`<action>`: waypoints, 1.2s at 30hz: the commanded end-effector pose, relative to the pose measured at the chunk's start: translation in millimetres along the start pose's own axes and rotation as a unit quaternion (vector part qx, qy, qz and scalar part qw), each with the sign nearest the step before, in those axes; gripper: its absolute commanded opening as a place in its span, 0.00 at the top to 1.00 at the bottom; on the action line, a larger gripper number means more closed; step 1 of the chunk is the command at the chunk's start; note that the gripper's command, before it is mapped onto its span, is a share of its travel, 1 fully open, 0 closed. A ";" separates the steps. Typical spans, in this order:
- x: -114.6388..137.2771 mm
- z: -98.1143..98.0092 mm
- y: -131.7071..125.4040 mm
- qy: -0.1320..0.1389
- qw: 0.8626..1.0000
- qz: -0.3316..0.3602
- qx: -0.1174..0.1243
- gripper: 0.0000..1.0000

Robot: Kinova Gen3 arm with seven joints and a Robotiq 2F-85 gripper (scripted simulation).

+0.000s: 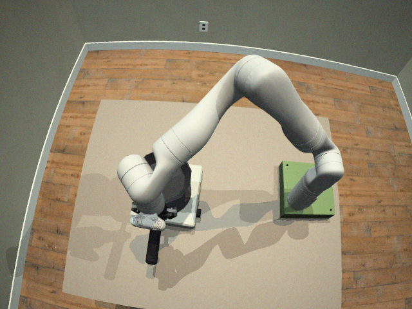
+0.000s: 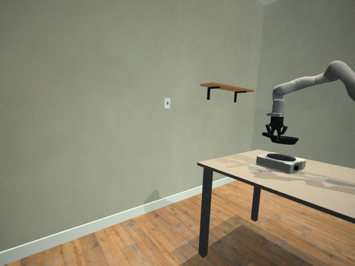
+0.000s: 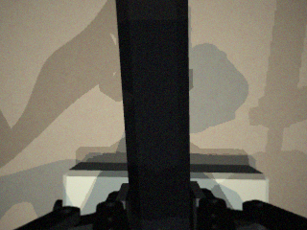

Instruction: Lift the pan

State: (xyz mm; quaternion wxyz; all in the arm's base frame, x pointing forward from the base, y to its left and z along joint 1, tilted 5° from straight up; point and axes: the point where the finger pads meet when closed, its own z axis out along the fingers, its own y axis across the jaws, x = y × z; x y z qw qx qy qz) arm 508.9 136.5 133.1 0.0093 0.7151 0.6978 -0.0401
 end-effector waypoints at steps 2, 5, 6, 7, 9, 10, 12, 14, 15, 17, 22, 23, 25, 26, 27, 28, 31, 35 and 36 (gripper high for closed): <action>0.3 -7.9 1.6 0.001 1.000 0.000 -0.003 1.00; 0.4 -13.6 1.9 0.000 1.000 0.000 -0.003 1.00; 0.4 -15.5 1.9 0.000 1.000 0.000 -0.003 1.00; 0.4 -17.4 2.0 0.000 1.000 0.001 -0.003 1.00; 0.4 -21.3 2.1 0.000 1.000 0.001 -0.003 1.00; 0.4 -23.2 2.1 0.000 1.000 0.001 -0.003 1.00; 0.4 -27.1 2.2 0.000 1.000 0.001 -0.003 1.00; 0.4 -31.0 2.2 0.000 1.000 0.001 -0.003 1.00; 0.4 -31.0 2.2 0.000 1.000 0.001 -0.003 1.00; 0.4 -33.0 2.3 0.000 1.000 0.001 -0.003 1.00; 0.5 -42.6 2.6 0.000 1.000 0.001 -0.003 1.00; 0.5 -44.6 2.6 0.000 1.000 0.001 -0.003 1.00; 0.5 -48.5 2.7 0.000 1.000 0.001 -0.003 1.00; 0.5 -50.4 2.7 0.000 1.000 0.001 -0.003 1.00; 0.5 -52.3 2.7 0.000 1.000 0.001 -0.003 1.00; 0.5 -54.3 2.6 0.000 1.000 0.001 -0.003 1.00; 0.5 -60.1 2.5 0.000 1.000 0.001 -0.003 1.00; 0.5 -63.9 2.4 0.000 1.000 0.001 -0.003 1.00; 0.5 -65.9 2.4 0.000 1.000 0.001 -0.003 1.00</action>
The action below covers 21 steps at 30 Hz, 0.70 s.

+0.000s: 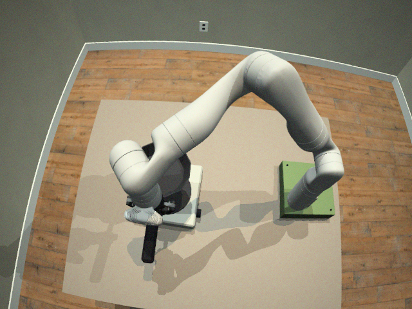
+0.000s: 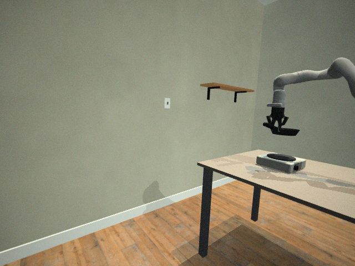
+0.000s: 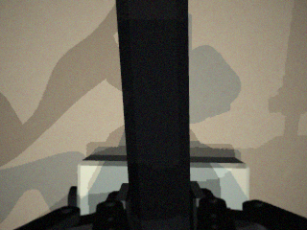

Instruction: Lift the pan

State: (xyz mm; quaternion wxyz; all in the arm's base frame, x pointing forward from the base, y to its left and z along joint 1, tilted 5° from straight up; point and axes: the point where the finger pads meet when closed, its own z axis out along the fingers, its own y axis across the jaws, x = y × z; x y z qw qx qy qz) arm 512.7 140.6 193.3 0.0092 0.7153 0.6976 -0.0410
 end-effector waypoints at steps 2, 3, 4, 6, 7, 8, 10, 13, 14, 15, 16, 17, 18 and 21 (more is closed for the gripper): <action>0.5 -9.3 1.1 0.001 1.000 0.000 -0.004 1.00; 0.5 -11.2 1.0 0.001 1.000 0.000 -0.004 1.00; 0.5 -13.1 0.9 0.001 1.000 0.000 -0.004 1.00; 0.5 -16.7 0.9 0.001 1.000 0.000 -0.004 1.00; 0.5 -18.4 1.0 0.001 1.000 0.000 -0.004 1.00; 0.5 -20.2 1.1 0.001 1.000 0.000 -0.004 1.00; 0.5 -23.6 1.2 0.001 1.000 0.000 -0.004 1.00; 0.5 -27.1 1.2 0.001 1.000 0.000 -0.004 1.00; 0.5 -27.1 1.2 0.001 1.000 0.000 -0.004 1.00; 0.5 -28.8 1.3 0.001 1.000 0.000 -0.004 1.00; 0.5 -30.4 1.3 0.001 1.000 0.000 -0.004 1.00; 0.5 -32.1 1.3 0.001 1.000 0.000 -0.004 1.00; 0.5 -33.8 1.3 0.001 1.000 0.000 -0.004 1.00; 0.5 -38.7 1.3 0.001 1.000 0.000 -0.004 1.00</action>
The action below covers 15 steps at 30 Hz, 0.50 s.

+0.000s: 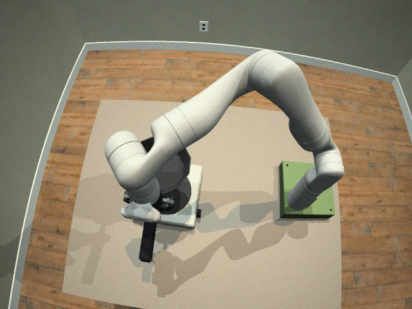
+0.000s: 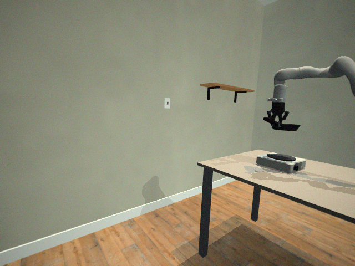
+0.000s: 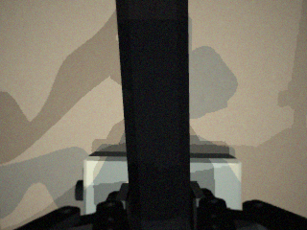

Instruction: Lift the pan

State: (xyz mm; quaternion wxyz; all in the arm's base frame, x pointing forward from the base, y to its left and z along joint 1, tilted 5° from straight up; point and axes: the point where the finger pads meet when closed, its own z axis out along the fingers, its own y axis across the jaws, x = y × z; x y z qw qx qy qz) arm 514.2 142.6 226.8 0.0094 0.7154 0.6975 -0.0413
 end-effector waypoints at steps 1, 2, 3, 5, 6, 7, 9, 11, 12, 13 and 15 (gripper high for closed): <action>0.9 -6.8 1.3 0.001 1.000 0.000 -0.004 1.00; 0.9 -8.4 1.3 0.001 1.000 0.000 -0.004 1.00; 0.9 -10.0 1.2 0.001 1.000 0.000 -0.004 1.00; 0.9 -13.1 1.1 0.001 1.000 0.000 -0.004 1.00; 0.9 -14.7 1.1 0.001 1.000 0.000 -0.004 1.00; 0.8 -16.2 1.0 0.001 1.000 0.000 -0.004 1.00; 0.8 -17.7 1.0 0.001 1.000 0.000 -0.004 1.00; 0.8 -19.2 0.9 0.001 1.000 0.000 -0.004 1.00; 0.8 -20.7 0.8 0.001 1.000 0.000 -0.004 1.00; 0.8 -22.2 0.7 0.001 1.000 0.000 -0.004 1.00; 0.7 -25.0 0.6 0.001 1.000 0.000 -0.004 1.00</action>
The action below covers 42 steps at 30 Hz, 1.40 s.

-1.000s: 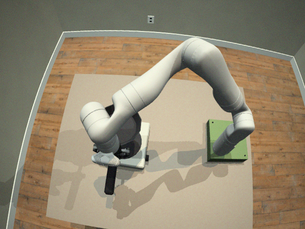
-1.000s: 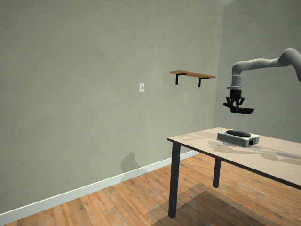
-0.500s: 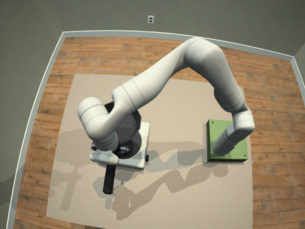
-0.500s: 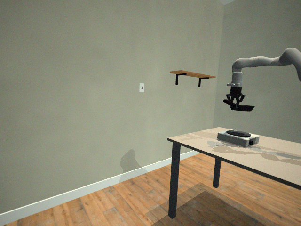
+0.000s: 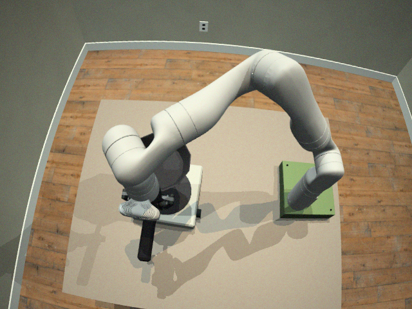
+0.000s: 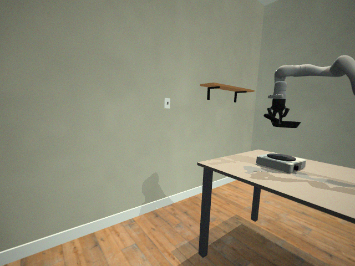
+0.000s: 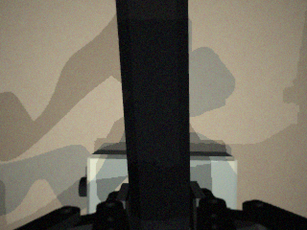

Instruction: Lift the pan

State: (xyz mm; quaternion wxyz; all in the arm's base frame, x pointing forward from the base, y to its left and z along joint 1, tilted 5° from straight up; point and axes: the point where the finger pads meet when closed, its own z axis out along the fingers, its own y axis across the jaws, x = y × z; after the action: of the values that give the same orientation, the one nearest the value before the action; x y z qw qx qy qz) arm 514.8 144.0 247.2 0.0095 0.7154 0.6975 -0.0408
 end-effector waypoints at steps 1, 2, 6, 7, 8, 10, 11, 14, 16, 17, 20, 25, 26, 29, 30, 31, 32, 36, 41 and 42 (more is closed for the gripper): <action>0.7 -6.0 0.9 0.001 1.000 0.000 -0.003 1.00; 0.8 -7.3 1.0 0.001 1.000 0.000 -0.003 1.00; 0.8 -12.3 1.2 0.001 1.000 0.000 -0.003 1.00; 0.8 -13.5 1.2 0.001 1.000 0.000 -0.003 1.00; 0.8 -14.7 1.3 0.001 1.000 0.000 -0.003 1.00; 0.8 -17.0 1.3 0.001 1.000 0.000 -0.003 1.00; 0.8 -17.0 1.3 0.001 1.000 0.000 -0.003 1.00; 0.9 -19.2 1.4 0.001 1.000 0.000 -0.003 1.00; 0.9 -21.4 1.4 0.001 1.000 0.000 -0.003 1.00; 0.9 -22.5 1.4 0.001 1.000 0.000 -0.003 1.00; 0.9 -25.5 1.4 0.001 1.000 0.000 -0.003 1.00; 0.8 -30.2 1.4 0.001 1.000 0.000 -0.003 1.00; 0.8 -31.1 1.3 0.001 1.000 0.000 -0.003 1.00; 0.8 -31.9 1.3 0.001 1.000 0.000 -0.003 1.00; 0.8 -32.8 1.3 0.001 1.000 0.000 -0.003 1.00; 0.8 -33.6 1.3 0.001 1.000 0.000 -0.003 1.00; 0.8 -34.4 1.3 0.001 1.000 0.000 -0.003 1.00; 0.8 -37.3 1.2 0.001 1.000 0.000 -0.003 1.00; 0.8 -40.5 1.1 0.001 1.000 0.000 -0.003 1.00; 0.8 -41.1 1.0 0.001 1.000 0.000 -0.003 1.00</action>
State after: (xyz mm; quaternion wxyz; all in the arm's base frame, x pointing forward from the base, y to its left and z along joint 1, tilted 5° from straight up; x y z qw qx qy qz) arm 517.1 146.9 285.6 0.0102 0.7155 0.6974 -0.0398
